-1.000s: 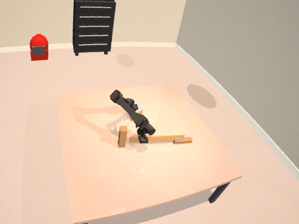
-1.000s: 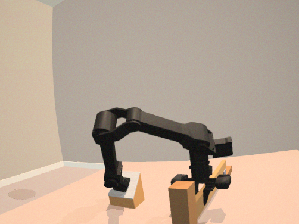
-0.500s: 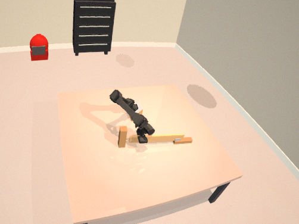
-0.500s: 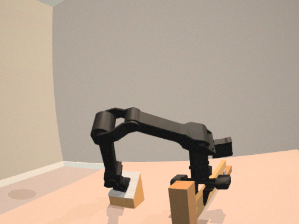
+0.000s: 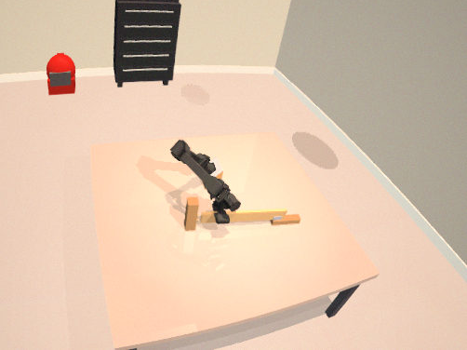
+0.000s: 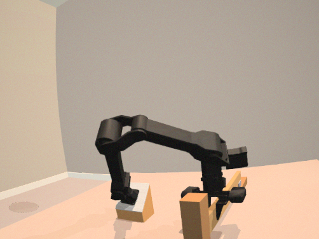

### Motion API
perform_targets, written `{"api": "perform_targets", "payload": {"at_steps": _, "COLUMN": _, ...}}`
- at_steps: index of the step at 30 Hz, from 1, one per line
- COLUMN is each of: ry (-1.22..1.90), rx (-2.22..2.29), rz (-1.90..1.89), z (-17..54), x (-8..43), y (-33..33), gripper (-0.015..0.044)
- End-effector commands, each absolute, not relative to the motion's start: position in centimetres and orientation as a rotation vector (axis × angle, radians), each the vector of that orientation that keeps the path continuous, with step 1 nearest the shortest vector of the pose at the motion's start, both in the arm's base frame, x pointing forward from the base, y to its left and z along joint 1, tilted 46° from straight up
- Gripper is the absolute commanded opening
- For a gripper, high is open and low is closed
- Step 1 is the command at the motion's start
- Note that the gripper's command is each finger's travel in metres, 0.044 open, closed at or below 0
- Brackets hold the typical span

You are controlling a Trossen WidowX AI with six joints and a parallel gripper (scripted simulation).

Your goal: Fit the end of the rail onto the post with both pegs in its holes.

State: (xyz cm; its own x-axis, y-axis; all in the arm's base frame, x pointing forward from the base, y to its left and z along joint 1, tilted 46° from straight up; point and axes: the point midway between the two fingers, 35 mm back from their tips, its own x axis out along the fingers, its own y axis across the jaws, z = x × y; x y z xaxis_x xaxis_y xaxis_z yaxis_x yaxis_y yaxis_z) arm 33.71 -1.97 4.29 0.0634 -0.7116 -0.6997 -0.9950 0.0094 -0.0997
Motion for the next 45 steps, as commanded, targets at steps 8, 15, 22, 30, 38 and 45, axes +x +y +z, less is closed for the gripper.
{"api": "perform_targets", "payload": {"at_steps": 8, "ry": 1.698, "rx": -1.764, "rz": 0.621, "z": 4.78, "x": 33.69, "y": -2.23, "gripper": 0.0000}}
{"api": "perform_targets", "payload": {"at_steps": 15, "ry": 1.698, "rx": -1.764, "rz": 0.621, "z": 4.92, "x": 33.68, "y": -2.41, "gripper": 0.0000}}
{"api": "perform_targets", "payload": {"at_steps": 22, "ry": 1.698, "rx": -1.764, "rz": 0.621, "z": 5.08, "x": 33.66, "y": -2.55, "gripper": 0.0000}}
{"api": "perform_targets", "payload": {"at_steps": 30, "ry": 1.699, "rx": -1.764, "rz": 0.621, "z": 5.28, "x": 33.65, "y": -2.70, "gripper": 0.0000}}
{"api": "perform_targets", "payload": {"at_steps": 38, "ry": 1.699, "rx": -1.764, "rz": 0.621, "z": 5.48, "x": 33.63, "y": -2.85, "gripper": 0.0000}}
{"api": "perform_targets", "payload": {"at_steps": 45, "ry": 1.699, "rx": -1.764, "rz": 0.621, "z": 5.64, "x": 33.60, "y": -3.00, "gripper": 0.0000}}
